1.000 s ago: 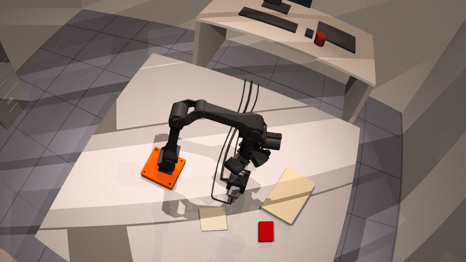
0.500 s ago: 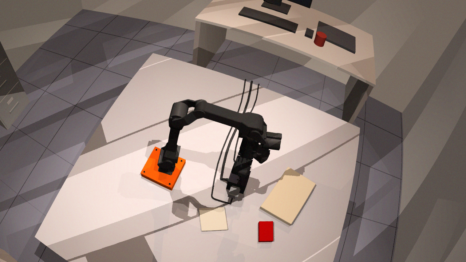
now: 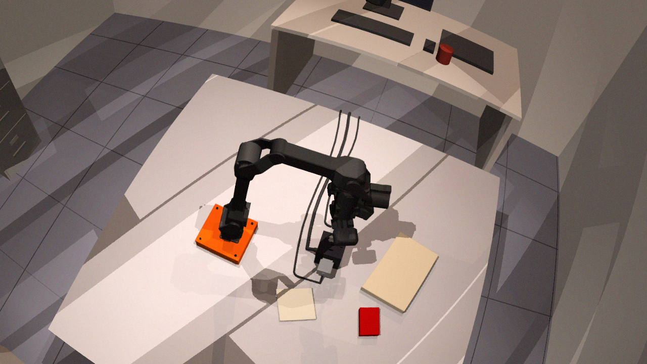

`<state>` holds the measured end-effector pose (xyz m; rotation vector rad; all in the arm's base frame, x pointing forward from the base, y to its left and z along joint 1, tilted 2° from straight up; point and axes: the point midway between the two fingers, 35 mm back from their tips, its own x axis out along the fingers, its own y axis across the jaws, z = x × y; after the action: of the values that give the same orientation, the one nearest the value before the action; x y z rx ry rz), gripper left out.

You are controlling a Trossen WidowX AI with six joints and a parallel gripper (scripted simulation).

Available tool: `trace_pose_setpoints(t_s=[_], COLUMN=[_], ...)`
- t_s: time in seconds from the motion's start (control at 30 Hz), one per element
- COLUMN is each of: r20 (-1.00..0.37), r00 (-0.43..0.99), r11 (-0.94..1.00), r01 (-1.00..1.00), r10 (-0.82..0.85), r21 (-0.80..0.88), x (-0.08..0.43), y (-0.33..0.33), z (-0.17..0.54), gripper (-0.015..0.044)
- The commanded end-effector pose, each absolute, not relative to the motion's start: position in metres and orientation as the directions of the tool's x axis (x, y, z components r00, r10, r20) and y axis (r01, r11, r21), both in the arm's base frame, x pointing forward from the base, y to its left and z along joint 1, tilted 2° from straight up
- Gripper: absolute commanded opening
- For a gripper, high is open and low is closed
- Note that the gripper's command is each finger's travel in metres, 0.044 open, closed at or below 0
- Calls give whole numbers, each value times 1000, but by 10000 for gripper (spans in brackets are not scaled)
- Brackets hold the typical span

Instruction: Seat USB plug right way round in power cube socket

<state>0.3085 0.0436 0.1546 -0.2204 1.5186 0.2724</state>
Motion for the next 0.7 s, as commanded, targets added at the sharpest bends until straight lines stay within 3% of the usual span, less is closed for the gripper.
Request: trace_pose_setpoints(t_s=[0.0,0.67], r20=[-999,-999], r00=[32,32], r11=[911,584], r01=[-411,-812], r10=[39,39], r21=[22,-3], x=[308,308], y=[44,44], z=[155,154], gripper=[0,0])
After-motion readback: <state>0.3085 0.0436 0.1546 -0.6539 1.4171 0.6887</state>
